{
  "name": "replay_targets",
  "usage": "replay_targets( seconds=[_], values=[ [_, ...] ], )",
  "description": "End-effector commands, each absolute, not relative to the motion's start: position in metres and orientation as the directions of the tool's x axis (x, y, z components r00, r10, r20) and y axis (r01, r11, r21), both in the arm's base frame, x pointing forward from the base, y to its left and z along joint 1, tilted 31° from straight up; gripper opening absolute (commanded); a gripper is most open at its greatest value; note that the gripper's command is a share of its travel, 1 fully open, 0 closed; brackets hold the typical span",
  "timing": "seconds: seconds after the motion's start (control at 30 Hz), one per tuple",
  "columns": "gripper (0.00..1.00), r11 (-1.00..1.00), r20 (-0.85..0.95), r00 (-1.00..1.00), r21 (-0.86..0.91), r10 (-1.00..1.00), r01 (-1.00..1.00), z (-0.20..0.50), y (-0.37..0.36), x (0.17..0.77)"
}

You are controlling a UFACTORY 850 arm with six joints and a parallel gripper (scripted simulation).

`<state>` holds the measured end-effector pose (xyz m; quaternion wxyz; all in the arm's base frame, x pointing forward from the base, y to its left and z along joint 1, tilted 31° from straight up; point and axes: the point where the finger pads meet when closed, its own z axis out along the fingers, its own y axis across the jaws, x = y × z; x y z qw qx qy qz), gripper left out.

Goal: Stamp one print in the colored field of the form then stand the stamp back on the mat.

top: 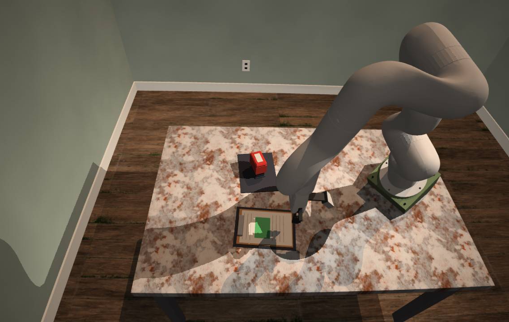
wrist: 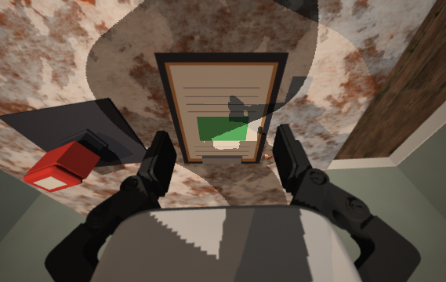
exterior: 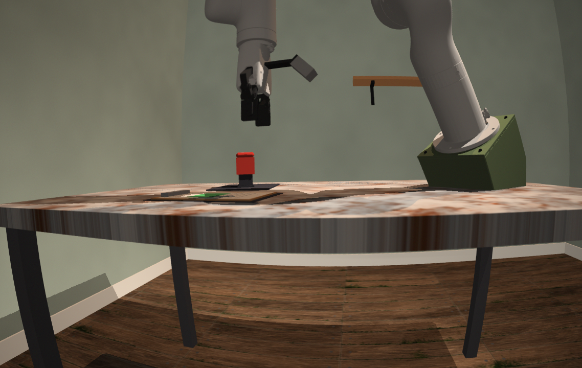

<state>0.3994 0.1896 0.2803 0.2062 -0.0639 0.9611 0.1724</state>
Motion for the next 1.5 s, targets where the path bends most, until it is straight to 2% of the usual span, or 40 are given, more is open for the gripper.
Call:
replay_targets(
  seconds=[0.0, 0.33, 0.67, 0.73, 0.83, 1.17, 1.47],
  values=[
    [1.00, 0.932, -0.420, -0.906, 0.305, -0.051, -0.194, 0.281, 0.190, 0.400],
    [1.00, 0.933, -0.399, -0.917, 0.335, 0.011, -0.135, 0.284, 0.189, 0.399],
    [1.00, 0.824, -0.204, -0.881, 0.489, 0.428, 0.287, 0.306, 0.182, 0.391],
    [1.00, 0.824, -0.204, -0.881, 0.489, 0.428, 0.287, 0.306, 0.182, 0.391],
    [1.00, 0.717, -0.098, -0.802, 0.520, 0.589, 0.463, 0.314, 0.178, 0.387],
    [1.00, 0.411, 0.118, -0.539, 0.520, 0.834, 0.749, 0.331, 0.167, 0.377],
    [1.00, 0.348, 0.155, -0.476, 0.497, 0.866, 0.795, 0.333, 0.166, 0.376]
  ],
)
